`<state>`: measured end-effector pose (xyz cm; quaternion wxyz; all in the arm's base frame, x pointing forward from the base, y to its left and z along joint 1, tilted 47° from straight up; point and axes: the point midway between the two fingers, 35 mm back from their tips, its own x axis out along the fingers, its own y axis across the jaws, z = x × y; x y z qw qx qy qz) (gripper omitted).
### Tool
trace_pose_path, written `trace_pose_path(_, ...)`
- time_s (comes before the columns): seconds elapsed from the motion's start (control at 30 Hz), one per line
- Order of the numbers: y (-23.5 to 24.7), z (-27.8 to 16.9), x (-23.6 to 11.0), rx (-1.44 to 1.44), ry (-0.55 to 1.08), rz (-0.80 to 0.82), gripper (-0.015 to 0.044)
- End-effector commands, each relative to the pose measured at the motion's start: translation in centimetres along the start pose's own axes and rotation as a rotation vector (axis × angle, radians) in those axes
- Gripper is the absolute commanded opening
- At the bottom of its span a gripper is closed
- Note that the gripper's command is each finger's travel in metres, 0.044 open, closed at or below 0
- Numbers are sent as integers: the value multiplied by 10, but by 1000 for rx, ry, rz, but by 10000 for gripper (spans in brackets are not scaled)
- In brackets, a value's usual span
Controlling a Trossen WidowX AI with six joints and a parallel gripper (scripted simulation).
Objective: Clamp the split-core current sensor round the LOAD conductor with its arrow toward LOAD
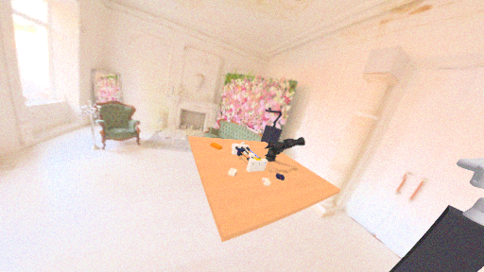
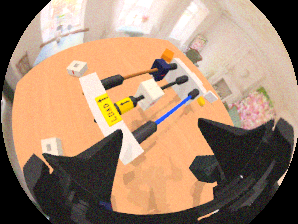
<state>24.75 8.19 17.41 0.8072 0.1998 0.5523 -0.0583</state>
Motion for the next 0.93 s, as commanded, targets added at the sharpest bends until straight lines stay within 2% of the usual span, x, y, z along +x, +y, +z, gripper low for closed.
trace_pose_path(0.0,-2,-7,-16,421,-158,65,440)
trace_pose_path(0.2,-2,-7,-16,421,-158,65,440)
trace_pose_path(0.23,-1,-6,-11,308,-115,39,440)
trace_pose_path(0.73,-1,-5,-11,294,-110,36,440)
trace_pose_path(0.87,-1,0,0,16,-3,-3,440)
trace_pose_path(0.9,0,-3,-8,181,-76,20,440)
